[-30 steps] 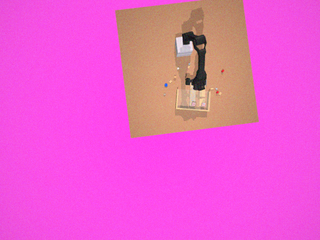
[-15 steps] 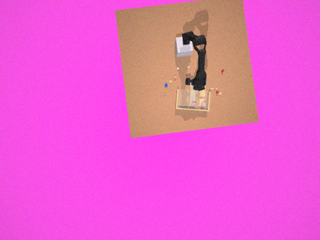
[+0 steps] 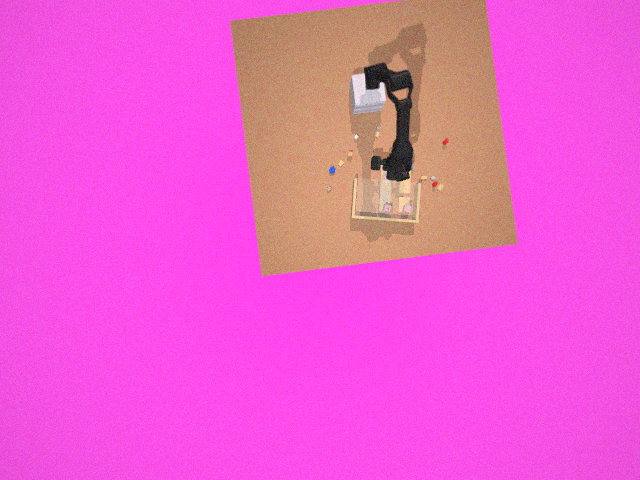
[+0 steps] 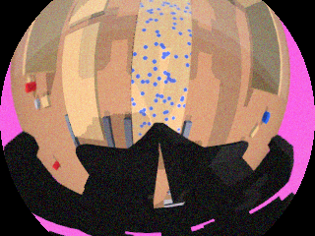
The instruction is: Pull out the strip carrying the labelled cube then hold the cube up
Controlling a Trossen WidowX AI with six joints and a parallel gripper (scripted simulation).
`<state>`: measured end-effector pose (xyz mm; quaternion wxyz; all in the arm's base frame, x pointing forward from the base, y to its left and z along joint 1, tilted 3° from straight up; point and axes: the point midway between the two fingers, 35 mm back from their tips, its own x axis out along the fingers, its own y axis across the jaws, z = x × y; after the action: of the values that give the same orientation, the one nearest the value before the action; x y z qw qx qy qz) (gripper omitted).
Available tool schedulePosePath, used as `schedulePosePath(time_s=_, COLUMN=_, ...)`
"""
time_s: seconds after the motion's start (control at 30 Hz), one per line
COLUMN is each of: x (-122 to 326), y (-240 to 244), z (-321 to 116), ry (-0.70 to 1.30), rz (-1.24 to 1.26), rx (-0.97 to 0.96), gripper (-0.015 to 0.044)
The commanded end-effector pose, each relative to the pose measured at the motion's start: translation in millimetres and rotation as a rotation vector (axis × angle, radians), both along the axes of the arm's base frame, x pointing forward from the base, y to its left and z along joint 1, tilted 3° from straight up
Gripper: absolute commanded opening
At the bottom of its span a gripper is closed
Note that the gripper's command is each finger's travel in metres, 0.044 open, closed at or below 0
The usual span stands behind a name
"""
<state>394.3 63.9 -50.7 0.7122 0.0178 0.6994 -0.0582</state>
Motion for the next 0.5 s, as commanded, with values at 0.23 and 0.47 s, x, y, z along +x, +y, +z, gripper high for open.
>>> schedulePosePath(time_s=0.23, x=0.2, y=0.9, z=-2.0, ry=-0.001, rz=-0.004, rx=0.006, gripper=0.0)
schedulePosePath(time_s=0.47, x=0.3, y=0.9, z=-2.6, ry=-0.001, rz=-0.004, rx=0.006, gripper=0.0)
